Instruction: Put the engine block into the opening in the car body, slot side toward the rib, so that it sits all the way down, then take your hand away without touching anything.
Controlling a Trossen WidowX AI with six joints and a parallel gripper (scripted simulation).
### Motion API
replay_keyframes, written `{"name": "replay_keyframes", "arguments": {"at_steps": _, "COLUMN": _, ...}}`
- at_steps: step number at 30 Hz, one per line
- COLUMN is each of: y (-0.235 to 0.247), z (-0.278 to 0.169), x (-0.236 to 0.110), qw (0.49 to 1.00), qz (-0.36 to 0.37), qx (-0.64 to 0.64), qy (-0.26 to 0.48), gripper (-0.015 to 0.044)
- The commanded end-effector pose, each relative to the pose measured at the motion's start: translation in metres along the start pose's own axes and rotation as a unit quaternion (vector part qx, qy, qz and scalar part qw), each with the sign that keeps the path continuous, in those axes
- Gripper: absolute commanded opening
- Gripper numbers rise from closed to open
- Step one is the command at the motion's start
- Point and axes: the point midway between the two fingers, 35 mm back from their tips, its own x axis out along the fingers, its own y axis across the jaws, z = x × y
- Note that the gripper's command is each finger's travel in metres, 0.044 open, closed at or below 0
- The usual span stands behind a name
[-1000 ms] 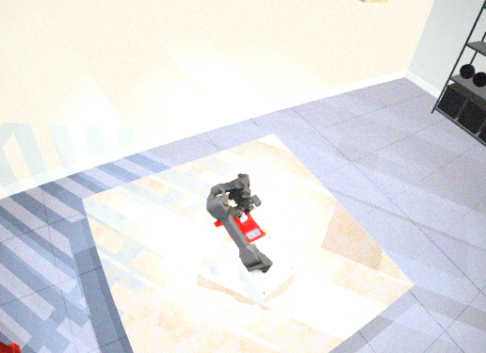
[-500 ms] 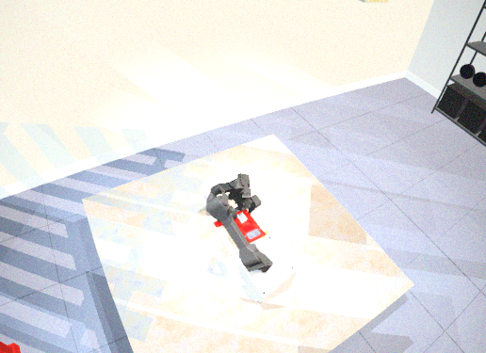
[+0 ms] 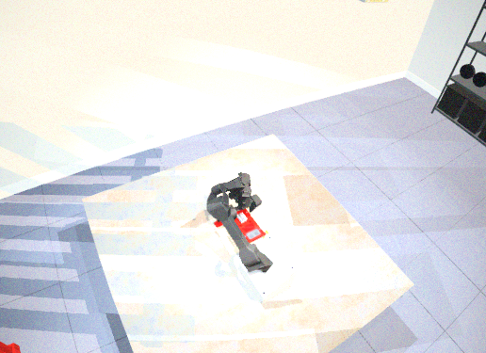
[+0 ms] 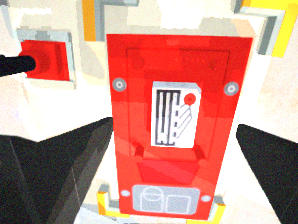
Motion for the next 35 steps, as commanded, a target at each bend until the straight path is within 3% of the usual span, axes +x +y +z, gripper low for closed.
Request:
{"name": "replay_keyframes", "arguments": {"at_steps": 1, "y": -0.0002, "z": 0.0011, "x": -0.0049, "qw": 1.000, "qz": -0.003, "qx": -0.003, "qy": -0.002, "gripper": 0.0440}}
{"name": "replay_keyframes", "arguments": {"at_steps": 2, "y": -0.0002, "z": 0.0011, "x": -0.0049, "qw": 1.000, "qz": -0.003, "qx": -0.003, "qy": -0.002, "gripper": 0.0440}}
{"name": "replay_keyframes", "arguments": {"at_steps": 19, "y": -0.0002, "z": 0.0011, "x": -0.0049, "qw": 1.000, "qz": -0.003, "qx": -0.003, "qy": -0.002, "gripper": 0.0000}}
{"name": "replay_keyframes", "arguments": {"at_steps": 35, "y": -0.0002, "z": 0.0011, "x": -0.0049, "qw": 1.000, "qz": -0.003, "qx": -0.003, "qy": -0.002, "gripper": 0.0000}}
